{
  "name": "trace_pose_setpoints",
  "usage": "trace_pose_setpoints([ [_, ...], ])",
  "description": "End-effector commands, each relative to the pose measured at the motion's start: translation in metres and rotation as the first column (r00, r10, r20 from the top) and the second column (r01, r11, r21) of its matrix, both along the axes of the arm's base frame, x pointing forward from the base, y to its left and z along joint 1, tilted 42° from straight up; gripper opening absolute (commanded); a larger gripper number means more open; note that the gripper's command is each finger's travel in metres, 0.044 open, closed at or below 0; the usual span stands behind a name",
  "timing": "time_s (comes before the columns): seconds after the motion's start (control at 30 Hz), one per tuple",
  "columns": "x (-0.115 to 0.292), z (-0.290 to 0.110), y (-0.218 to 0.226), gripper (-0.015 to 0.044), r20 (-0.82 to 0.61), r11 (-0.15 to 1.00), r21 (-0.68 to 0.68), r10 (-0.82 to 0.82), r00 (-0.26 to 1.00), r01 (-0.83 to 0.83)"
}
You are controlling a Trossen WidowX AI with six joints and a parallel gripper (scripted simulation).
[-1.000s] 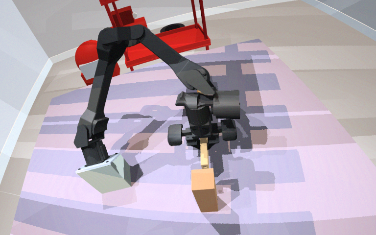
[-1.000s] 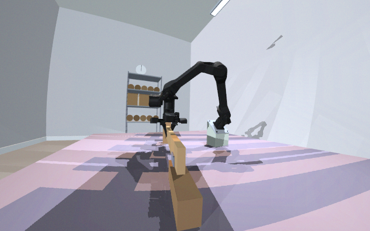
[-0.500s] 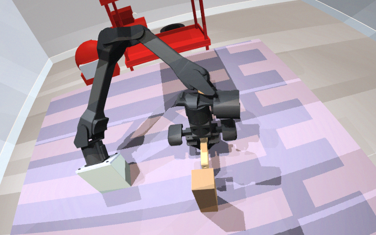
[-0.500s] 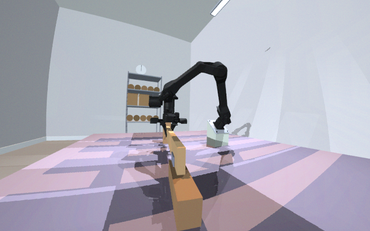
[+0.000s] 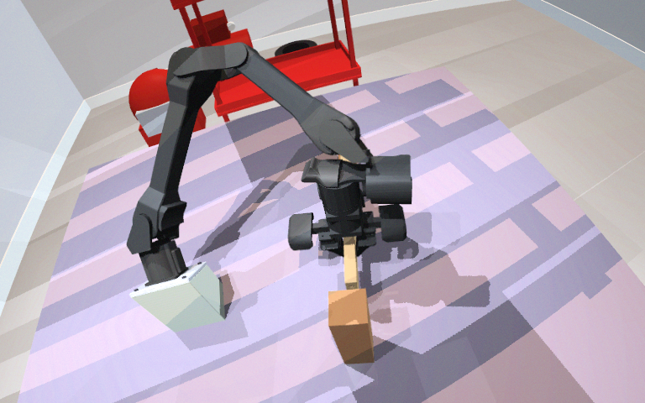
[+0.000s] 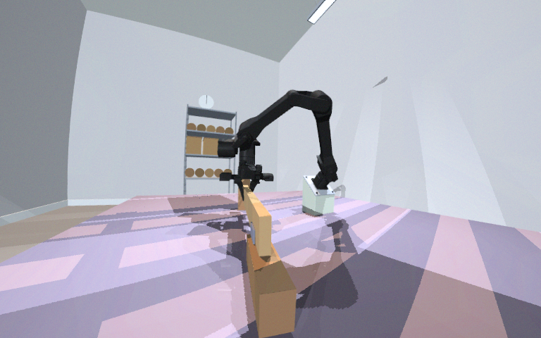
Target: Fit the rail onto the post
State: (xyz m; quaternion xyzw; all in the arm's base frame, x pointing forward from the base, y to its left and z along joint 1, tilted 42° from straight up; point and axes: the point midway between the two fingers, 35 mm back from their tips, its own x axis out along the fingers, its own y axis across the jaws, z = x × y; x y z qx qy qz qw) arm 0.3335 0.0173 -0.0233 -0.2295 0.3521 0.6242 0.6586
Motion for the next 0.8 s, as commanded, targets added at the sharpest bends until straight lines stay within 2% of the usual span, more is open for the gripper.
trace_pose_setpoints([
  [0.0,0.0005,-0.0001,-0.0021,0.0,0.004,1.0,0.002,-0.003,1.0,0.003],
  [0.77,-0.0008,-0.0025,-0.009,0.0,0.004,1.0,0.001,-0.003,1.0,0.003],
])
